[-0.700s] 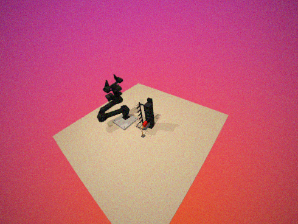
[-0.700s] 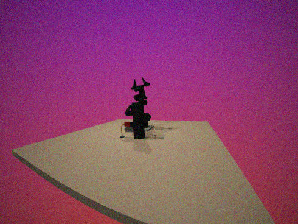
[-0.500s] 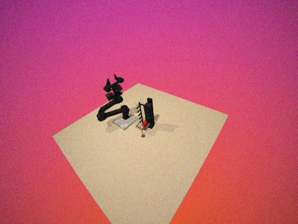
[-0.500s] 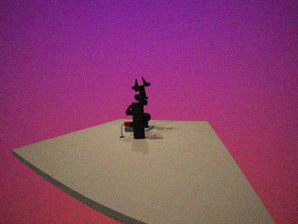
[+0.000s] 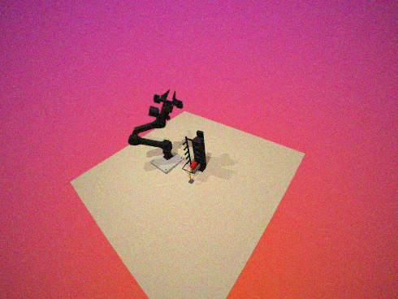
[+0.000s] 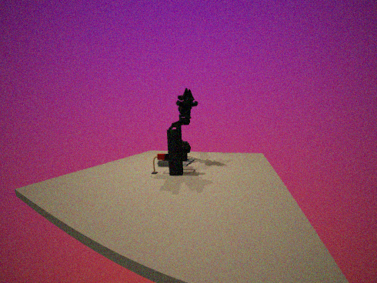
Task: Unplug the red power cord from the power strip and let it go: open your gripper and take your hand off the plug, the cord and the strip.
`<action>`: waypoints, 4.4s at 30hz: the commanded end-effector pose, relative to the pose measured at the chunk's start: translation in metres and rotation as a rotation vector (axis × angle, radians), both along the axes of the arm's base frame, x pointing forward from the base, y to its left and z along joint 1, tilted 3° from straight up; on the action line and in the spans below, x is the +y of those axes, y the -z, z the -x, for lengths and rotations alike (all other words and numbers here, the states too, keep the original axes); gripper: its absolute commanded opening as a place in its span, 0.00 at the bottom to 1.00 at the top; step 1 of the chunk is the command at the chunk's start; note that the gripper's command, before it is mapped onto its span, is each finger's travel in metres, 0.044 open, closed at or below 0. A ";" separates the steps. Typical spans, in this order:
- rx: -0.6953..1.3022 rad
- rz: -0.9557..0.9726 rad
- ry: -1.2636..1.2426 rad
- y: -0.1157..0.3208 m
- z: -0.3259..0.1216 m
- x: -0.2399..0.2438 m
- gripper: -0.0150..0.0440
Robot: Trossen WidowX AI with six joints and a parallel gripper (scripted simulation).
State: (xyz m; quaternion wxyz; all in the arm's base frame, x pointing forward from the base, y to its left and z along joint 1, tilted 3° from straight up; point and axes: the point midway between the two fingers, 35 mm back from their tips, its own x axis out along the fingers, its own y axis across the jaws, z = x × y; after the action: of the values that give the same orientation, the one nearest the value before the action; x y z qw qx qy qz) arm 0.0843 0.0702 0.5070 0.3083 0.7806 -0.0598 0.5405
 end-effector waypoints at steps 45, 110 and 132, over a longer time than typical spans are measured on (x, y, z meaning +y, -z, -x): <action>1.608 1.501 0.404 0.300 -0.296 -0.084 0.53; 2.095 1.557 -0.113 0.370 -0.227 -0.074 0.53; 2.091 1.562 -0.107 0.369 -0.229 -0.077 0.25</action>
State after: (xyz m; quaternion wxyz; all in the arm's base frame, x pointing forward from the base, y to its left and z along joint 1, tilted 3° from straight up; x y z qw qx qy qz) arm 0.3122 -0.0042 0.1382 0.5556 0.4460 0.5654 -0.4156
